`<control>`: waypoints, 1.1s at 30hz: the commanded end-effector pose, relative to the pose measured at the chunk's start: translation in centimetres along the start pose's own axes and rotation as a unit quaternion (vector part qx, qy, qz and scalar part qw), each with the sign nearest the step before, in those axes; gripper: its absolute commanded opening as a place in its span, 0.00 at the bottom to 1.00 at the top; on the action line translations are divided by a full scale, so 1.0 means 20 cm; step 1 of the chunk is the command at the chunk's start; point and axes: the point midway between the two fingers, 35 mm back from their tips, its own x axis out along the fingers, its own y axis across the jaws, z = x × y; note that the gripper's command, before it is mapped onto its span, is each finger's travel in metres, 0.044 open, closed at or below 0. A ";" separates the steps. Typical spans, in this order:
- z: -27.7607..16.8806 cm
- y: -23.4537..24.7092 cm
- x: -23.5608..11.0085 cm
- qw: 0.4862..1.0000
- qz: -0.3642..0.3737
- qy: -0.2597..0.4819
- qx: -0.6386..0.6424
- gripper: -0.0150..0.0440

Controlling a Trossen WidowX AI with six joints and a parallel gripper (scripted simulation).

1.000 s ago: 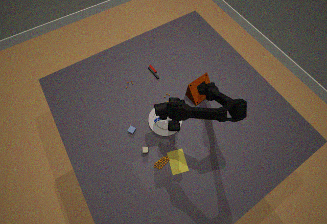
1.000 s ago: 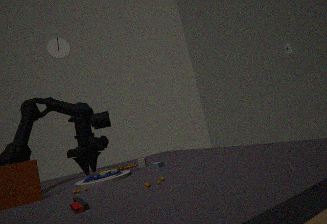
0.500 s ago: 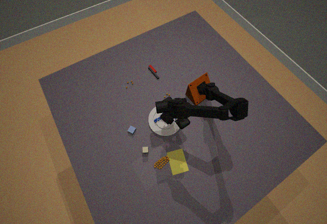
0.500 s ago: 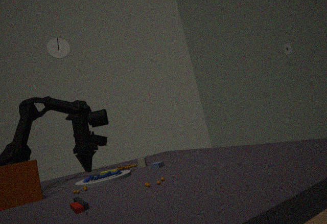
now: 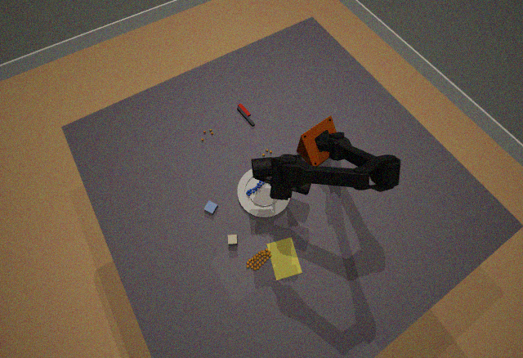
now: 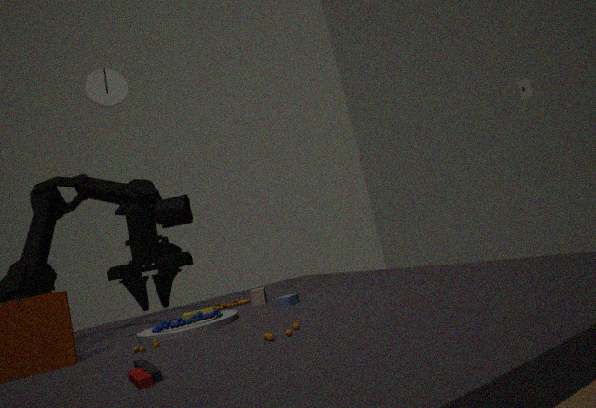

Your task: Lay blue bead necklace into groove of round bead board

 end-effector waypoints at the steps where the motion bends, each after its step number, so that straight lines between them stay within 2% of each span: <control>1: -0.01 0.01 -0.02 0.998 -0.004 0.001 -0.066 0.68; 7: -0.01 0.01 -0.02 0.998 -0.004 0.001 -0.066 0.68; 14: -0.01 0.01 0.07 0.998 -0.003 0.001 -0.066 0.68; 19: 0.00 0.01 0.04 0.998 -0.005 0.002 -0.066 0.68; 33: 0.00 0.01 0.16 0.998 -0.004 0.001 -0.066 0.68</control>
